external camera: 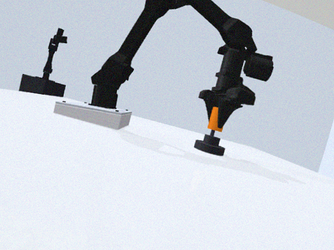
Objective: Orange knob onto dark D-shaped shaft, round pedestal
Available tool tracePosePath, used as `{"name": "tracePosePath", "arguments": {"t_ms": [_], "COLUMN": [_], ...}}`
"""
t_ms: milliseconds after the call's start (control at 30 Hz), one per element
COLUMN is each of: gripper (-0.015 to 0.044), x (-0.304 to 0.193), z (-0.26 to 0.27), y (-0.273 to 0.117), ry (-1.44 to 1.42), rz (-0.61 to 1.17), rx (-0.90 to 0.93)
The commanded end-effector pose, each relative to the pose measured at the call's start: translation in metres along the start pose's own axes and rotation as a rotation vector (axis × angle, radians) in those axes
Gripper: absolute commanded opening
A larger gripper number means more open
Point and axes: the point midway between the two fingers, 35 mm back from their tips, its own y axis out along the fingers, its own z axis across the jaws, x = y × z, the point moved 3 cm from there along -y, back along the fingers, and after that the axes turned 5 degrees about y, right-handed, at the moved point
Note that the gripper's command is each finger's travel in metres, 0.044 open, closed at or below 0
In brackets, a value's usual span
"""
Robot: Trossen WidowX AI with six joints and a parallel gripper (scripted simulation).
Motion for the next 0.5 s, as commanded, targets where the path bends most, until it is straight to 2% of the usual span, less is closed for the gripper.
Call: {"name": "tracePosePath", "arguments": {"t_ms": [0,467], "gripper": [0.0,0.0], "x": [0.0002,0.0001], "z": [-0.0002,0.0003], "y": [0.0002,0.0013], "ry": [-0.005,-0.044], "rz": [-0.002,-0.002], "rx": [-0.002,-0.002]}}
